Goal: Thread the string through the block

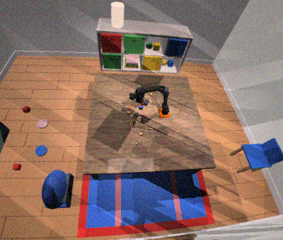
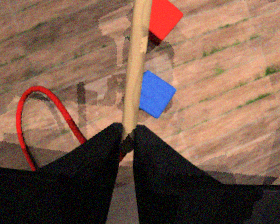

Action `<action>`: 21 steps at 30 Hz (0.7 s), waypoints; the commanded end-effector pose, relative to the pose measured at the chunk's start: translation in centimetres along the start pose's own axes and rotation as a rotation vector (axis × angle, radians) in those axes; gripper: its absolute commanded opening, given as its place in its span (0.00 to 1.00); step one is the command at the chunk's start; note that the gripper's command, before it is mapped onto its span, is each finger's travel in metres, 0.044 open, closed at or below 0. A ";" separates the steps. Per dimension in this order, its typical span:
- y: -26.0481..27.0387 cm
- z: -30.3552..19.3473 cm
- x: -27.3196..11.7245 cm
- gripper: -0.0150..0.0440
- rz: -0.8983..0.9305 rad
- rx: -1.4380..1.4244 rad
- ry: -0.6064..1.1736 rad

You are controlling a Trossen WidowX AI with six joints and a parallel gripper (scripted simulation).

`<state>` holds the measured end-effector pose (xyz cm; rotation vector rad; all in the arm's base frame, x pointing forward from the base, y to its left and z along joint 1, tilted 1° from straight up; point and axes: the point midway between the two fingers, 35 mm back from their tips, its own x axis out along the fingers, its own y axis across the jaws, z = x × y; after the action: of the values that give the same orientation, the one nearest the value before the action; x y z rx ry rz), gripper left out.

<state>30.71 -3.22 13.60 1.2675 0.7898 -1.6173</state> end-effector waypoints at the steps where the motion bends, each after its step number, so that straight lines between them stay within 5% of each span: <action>1: -0.4 -0.3 0.0 0.25 0.007 -0.035 -0.005; 21: -2.2 -2.4 -0.6 0.25 0.053 -0.193 -0.002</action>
<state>29.91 -0.44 13.55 1.1624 0.8705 -1.4800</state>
